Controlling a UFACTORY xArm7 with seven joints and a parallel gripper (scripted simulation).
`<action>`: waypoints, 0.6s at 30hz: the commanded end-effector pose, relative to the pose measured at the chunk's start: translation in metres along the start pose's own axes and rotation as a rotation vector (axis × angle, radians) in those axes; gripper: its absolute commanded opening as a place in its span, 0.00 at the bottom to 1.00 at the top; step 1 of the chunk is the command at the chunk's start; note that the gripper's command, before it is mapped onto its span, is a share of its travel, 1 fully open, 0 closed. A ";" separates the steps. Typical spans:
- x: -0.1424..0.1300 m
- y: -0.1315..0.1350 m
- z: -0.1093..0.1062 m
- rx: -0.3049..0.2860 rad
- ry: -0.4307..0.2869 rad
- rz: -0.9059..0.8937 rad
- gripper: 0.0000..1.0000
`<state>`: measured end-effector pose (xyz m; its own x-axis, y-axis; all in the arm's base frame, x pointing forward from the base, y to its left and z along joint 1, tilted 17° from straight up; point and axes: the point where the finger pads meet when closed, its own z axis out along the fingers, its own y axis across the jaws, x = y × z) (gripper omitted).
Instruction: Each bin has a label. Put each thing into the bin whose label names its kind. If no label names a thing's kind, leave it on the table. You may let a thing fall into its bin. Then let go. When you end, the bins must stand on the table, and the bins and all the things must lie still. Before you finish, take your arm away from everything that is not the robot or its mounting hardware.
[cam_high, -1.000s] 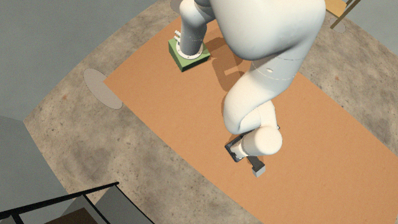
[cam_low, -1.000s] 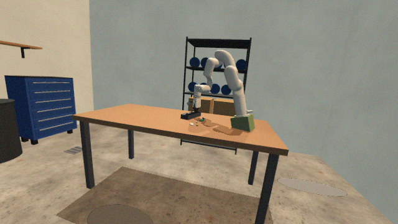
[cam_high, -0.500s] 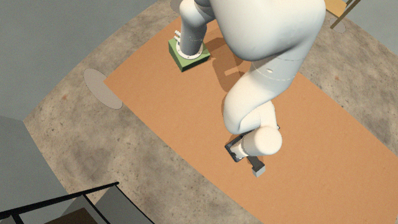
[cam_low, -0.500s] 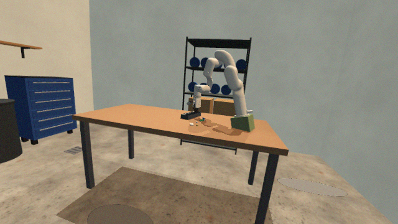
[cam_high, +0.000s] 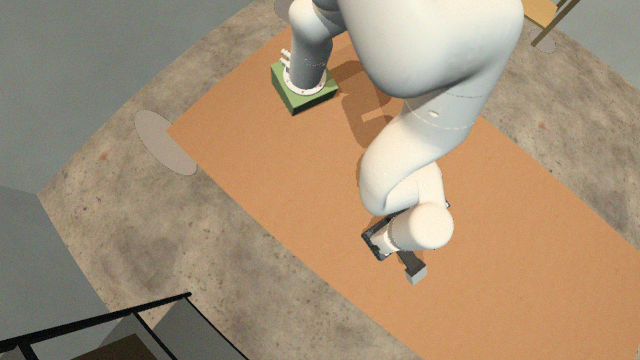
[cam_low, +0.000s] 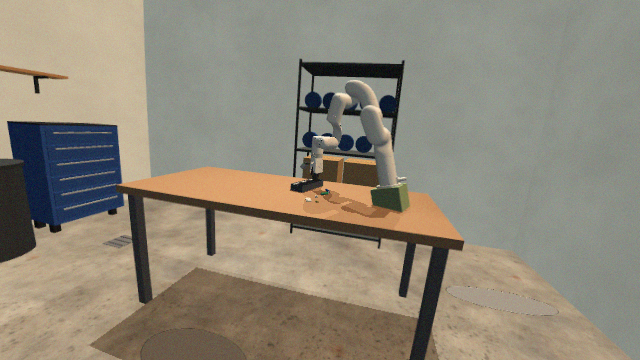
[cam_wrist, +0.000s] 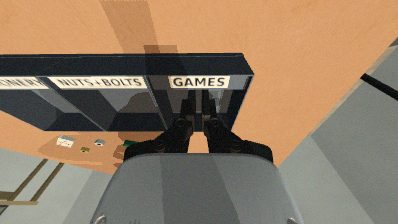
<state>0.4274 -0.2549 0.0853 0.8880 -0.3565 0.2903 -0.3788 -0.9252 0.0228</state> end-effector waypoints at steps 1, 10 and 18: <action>0.002 0.000 -0.001 0.000 0.004 0.000 0.07; 0.002 0.000 -0.001 0.000 0.004 0.000 0.07; 0.002 0.000 -0.009 0.000 0.004 0.000 0.07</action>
<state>0.4266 -0.2546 0.0884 0.8880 -0.3565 0.2903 -0.3788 -0.9252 0.0226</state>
